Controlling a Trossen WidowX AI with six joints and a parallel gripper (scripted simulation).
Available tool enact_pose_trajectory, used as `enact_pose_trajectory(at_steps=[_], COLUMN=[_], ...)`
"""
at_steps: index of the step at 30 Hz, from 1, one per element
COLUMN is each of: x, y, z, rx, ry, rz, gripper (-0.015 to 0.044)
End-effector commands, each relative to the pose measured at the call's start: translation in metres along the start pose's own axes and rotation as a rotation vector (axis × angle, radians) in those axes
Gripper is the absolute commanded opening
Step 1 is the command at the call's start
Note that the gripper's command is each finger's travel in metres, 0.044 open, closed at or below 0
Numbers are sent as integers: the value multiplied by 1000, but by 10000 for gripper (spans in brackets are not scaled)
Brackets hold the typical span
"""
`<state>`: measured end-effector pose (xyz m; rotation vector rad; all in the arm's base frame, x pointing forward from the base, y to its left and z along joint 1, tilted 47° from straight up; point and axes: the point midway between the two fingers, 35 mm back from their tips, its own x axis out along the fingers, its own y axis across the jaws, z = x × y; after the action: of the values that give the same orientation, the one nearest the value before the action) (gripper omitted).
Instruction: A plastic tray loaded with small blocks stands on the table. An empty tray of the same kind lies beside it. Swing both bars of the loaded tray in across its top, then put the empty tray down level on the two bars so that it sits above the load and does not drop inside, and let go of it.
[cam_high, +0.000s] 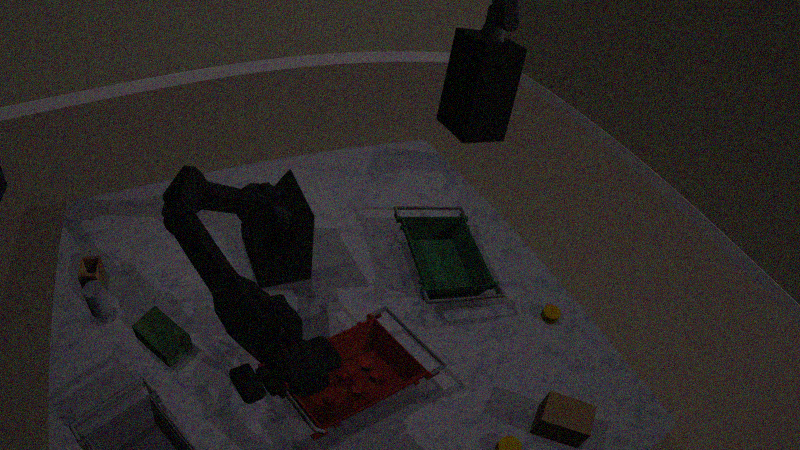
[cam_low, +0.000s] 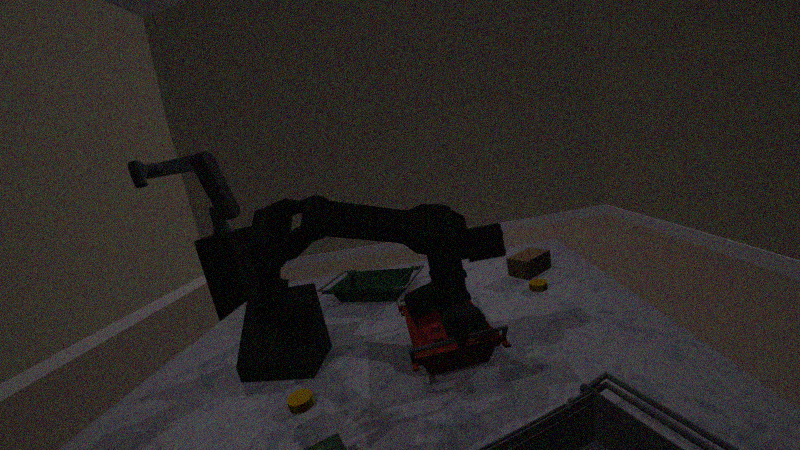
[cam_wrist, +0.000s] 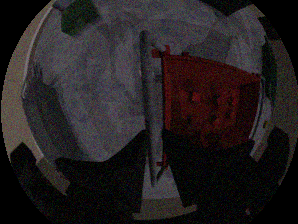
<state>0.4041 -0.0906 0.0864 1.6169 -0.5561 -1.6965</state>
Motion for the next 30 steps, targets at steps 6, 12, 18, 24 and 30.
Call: enact_pose_trajectory(at_steps=[6,12,18,24,30], x=[9,22,1,-23,-15], y=[-38,-51,-48,-45,-47], z=[1,1,0,1,1], rx=[-20,-20,-20,-20,-26], ry=[-6,-6,-6,-6,-6], rz=[-23,-23,-25,-25,-26], gripper=[82,82,82,82,82])
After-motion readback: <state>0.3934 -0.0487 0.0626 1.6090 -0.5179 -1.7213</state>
